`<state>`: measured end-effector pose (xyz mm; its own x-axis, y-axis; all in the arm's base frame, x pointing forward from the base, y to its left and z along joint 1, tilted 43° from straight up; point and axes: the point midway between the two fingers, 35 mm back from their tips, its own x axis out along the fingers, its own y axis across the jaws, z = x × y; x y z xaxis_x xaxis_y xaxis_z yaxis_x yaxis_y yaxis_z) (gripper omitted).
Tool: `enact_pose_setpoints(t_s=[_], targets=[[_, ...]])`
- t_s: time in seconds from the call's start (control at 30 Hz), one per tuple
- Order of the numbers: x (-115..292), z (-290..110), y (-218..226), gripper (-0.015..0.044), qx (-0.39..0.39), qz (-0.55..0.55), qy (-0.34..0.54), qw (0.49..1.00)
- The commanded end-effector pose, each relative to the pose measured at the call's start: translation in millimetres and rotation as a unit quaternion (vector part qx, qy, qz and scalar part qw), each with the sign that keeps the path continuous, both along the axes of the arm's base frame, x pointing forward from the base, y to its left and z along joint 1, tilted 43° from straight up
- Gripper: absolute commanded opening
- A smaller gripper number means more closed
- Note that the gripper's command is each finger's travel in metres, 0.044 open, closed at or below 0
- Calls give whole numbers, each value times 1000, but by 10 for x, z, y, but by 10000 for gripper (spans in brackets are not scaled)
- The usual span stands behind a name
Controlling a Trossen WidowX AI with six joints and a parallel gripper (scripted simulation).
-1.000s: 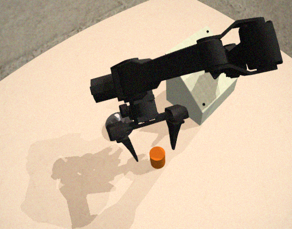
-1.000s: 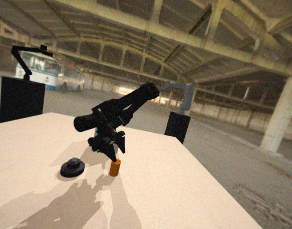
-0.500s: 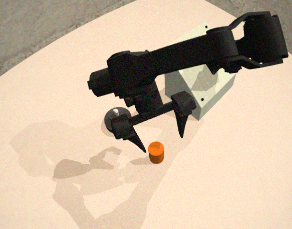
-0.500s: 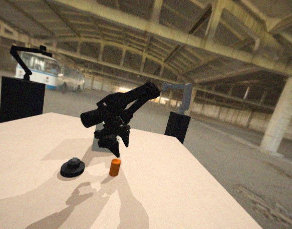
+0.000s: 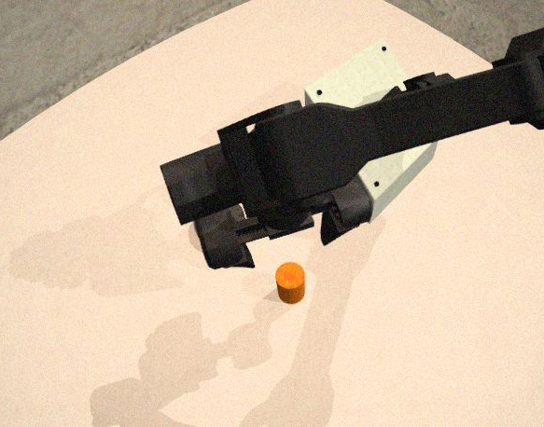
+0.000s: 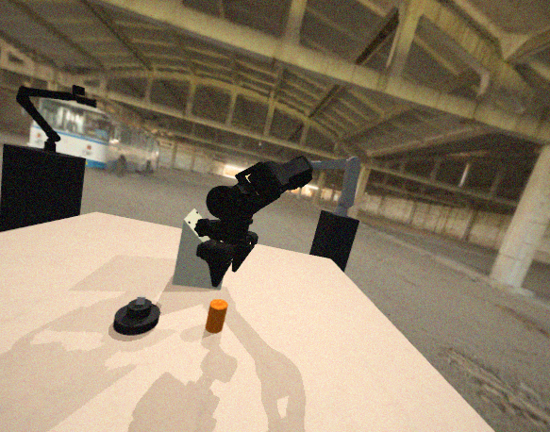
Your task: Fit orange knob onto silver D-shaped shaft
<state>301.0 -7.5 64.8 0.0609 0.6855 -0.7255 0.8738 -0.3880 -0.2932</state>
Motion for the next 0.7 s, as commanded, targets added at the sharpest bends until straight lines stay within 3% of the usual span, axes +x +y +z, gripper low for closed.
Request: enact_pose_setpoints(t_s=[0.0, 0.13, 0.3, 0.47, 0.67], targets=[[9, 6, -9, 440, -6, 4, -5, 1000], [10, 6, -8, 440, -16, 125, -118, 985], [10, 5, -7, 440, -31, 298, -280, 912], [10, 4, -6, 440, -43, 453, -424, 783], [10, 3, -5, 440, -54, 595, -556, 578]])
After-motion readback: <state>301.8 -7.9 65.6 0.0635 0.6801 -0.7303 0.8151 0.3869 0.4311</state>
